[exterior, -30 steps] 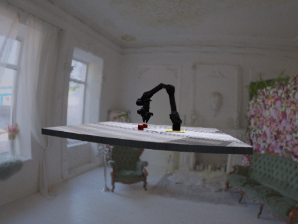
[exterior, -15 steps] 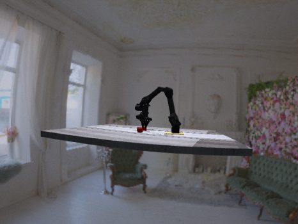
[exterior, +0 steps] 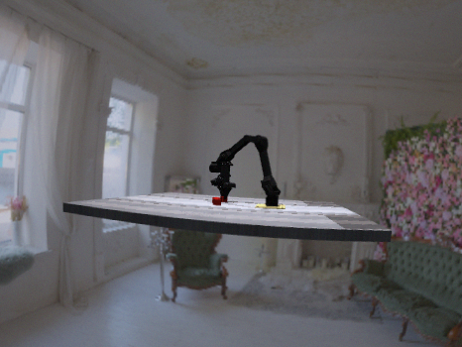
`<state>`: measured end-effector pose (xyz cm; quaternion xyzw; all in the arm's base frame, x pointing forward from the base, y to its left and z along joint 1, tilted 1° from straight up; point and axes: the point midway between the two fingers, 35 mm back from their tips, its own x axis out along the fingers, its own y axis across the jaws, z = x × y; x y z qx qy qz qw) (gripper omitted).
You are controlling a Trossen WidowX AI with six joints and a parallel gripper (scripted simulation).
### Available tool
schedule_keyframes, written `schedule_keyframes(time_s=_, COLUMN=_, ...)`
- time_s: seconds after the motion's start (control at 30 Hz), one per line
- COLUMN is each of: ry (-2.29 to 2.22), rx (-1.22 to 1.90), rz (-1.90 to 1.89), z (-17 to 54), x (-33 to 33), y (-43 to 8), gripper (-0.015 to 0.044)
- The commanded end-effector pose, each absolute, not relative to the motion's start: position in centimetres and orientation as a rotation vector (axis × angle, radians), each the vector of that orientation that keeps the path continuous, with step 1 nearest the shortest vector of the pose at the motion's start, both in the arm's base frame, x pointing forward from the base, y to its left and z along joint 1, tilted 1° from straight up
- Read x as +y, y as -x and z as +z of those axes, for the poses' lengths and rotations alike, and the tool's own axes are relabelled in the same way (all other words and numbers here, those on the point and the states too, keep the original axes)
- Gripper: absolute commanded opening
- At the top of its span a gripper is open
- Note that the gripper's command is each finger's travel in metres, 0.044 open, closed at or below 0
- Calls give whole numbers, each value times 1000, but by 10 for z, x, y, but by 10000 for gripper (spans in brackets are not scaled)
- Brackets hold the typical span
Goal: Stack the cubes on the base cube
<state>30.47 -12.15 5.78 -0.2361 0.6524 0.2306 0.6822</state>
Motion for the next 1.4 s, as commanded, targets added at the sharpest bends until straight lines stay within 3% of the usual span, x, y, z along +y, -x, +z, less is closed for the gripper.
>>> schedule_keyframes(time_s=0.0, ry=535, rx=1462, rz=514, z=68, x=-123, y=-307, gripper=105)
schedule_keyframes(time_s=1.0, ry=535, rx=1462, rz=514, z=162, x=-123, y=-301, gripper=105)
schedule_keyframes(time_s=1.37, ry=608, rx=1442, rz=586, z=160, x=-102, y=-306, gripper=105)
